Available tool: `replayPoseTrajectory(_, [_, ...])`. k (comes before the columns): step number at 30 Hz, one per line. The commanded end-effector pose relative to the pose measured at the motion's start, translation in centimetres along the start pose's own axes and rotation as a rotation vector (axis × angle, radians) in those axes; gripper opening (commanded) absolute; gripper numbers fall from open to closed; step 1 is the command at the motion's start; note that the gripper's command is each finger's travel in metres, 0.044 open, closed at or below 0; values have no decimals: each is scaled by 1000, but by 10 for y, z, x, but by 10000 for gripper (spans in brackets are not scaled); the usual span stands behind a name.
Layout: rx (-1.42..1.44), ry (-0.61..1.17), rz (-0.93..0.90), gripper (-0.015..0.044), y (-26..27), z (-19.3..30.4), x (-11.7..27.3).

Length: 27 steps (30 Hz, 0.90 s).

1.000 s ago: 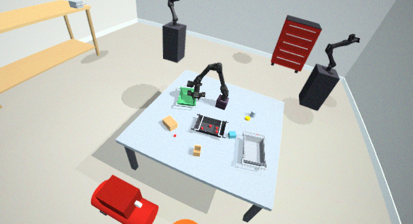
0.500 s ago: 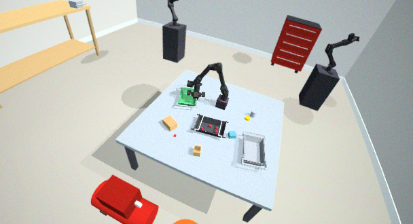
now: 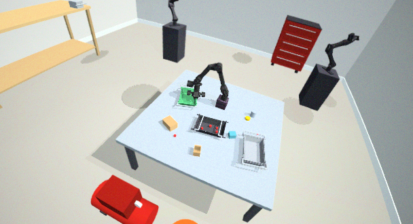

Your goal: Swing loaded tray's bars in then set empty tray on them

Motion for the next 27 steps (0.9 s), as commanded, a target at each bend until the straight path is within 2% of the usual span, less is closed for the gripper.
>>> replayPoseTrajectory(1, [1, 4, -8, 16, 1, 1, 5])
replayPoseTrajectory(4, [1, 4, -8, 0, -1, 0, 19])
replayPoseTrajectory(14, [1, 4, -8, 0, 1, 0, 78])
replayPoseTrajectory(27, [1, 4, -8, 0, -2, 0, 83])
Point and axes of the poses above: the point midway between the two fingers, 35 mm back from their tips, its own x axis back along the fingers, its own y axis across the jaws, z = x × y, the point moved 1 cm from there along x, back along the fingers, and after that the axes turned 11 degrees about -x, right-handed, at the moved point
